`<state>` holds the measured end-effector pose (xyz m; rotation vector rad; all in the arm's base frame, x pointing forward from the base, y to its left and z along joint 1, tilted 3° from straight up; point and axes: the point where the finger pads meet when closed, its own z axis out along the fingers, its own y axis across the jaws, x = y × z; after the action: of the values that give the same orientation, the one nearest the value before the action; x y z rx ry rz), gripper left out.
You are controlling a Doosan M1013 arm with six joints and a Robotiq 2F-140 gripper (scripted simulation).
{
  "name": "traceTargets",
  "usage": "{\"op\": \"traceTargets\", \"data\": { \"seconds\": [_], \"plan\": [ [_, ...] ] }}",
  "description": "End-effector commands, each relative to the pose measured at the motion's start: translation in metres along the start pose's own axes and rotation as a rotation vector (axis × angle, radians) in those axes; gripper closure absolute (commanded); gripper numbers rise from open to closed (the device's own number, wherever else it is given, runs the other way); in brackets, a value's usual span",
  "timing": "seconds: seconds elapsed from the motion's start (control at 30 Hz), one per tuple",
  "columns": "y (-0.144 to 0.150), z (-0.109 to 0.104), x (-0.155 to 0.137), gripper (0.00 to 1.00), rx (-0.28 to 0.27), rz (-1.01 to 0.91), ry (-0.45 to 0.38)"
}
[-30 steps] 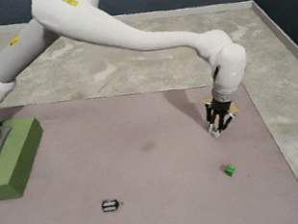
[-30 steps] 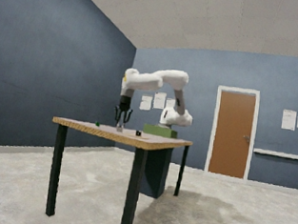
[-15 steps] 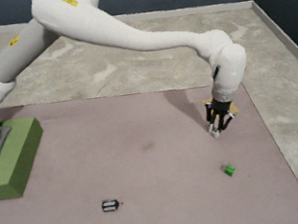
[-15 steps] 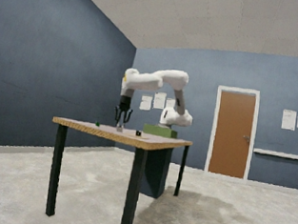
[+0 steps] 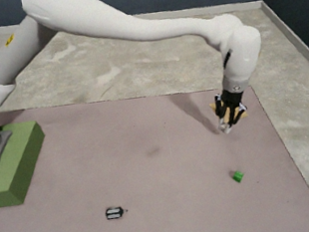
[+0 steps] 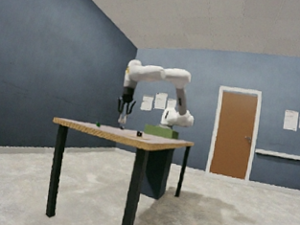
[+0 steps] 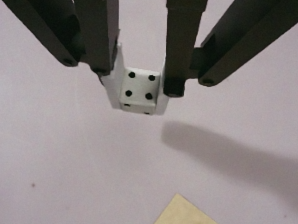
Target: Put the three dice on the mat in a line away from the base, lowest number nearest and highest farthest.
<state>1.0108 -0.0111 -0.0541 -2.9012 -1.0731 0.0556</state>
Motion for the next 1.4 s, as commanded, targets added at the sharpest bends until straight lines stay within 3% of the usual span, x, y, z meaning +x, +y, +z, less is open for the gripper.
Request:
{"op": "traceTargets", "data": {
  "seconds": [0.0, 0.13, 0.5, 0.57, 0.63, 0.67, 0.7, 0.77, 0.8, 0.9, 0.97, 1.03, 1.1, 1.37],
  "plan": [
    [0.0, -0.026, 0.0, 0.76, -0.001, 0.0, 0.001],
    [0.0, -0.036, 0.0, 0.76, -0.001, 0.0, 0.001],
    [0.0, -0.037, 0.001, 0.76, -0.001, 0.002, 0.001],
    [-0.004, -0.037, 0.016, 0.76, -0.001, 0.048, 0.001],
    [-0.016, -0.039, 0.055, 0.76, -0.001, 0.164, 0.002],
    [-0.016, -0.039, 0.055, 0.76, -0.001, 0.164, 0.002],
    [-0.024, -0.04, 0.076, 0.76, -0.001, 0.229, 0.002],
    [-0.026, -0.04, 0.08, 0.76, -0.001, 0.241, 0.002],
    [-0.036, -0.04, 0.103, 0.76, -0.001, 0.314, 0.002],
    [-0.037, -0.04, 0.105, 0.76, -0.001, 0.321, 0.002],
    [-0.058, -0.041, 0.143, 0.76, 0.0, 0.45, 0.002],
    [-0.061, -0.041, 0.147, 0.76, 0.0, 0.464, 0.002],
    [-0.076, -0.041, 0.17, 0.76, 0.0, 0.545, 0.002],
    [-0.079, -0.041, 0.175, 0.76, 0.0, 0.561, 0.002]
  ]
}}
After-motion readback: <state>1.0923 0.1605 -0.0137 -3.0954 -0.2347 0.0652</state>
